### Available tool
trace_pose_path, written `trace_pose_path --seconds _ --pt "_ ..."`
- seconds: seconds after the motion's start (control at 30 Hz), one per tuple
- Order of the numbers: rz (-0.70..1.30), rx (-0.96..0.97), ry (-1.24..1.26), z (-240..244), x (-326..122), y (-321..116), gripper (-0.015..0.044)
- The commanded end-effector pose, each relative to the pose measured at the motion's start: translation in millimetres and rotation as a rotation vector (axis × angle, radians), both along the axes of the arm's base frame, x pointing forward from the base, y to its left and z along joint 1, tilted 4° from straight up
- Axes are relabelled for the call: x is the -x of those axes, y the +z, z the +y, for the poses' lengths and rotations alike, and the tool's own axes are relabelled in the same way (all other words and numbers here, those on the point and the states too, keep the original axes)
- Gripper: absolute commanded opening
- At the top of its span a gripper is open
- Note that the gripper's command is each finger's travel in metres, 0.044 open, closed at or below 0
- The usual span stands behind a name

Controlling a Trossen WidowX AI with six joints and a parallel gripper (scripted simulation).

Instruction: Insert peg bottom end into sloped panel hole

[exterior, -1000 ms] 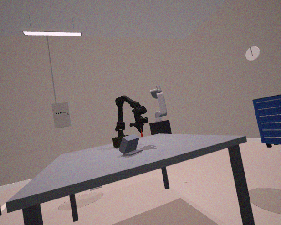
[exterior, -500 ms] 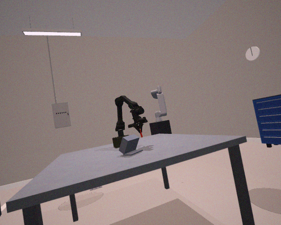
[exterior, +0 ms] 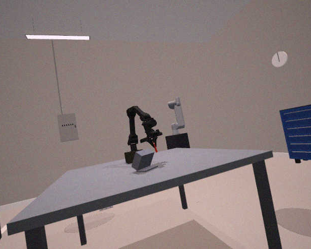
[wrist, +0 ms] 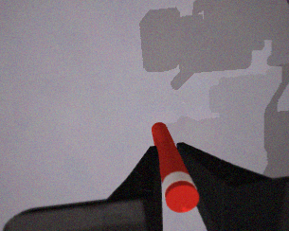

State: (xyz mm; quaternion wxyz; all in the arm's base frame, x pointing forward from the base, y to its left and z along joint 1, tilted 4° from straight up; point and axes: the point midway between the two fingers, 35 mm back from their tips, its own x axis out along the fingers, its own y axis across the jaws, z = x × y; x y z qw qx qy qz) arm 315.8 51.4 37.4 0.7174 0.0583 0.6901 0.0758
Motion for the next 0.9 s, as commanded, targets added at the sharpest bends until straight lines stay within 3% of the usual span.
trace_pose_path --seconds 0.0,0.87 --pt "-0.003 -0.021 -0.038 -4.3 -2.3 -1.2 0.0" --pt "-0.038 -0.122 -0.22 -32.5 -15.3 -2.9 0.0"
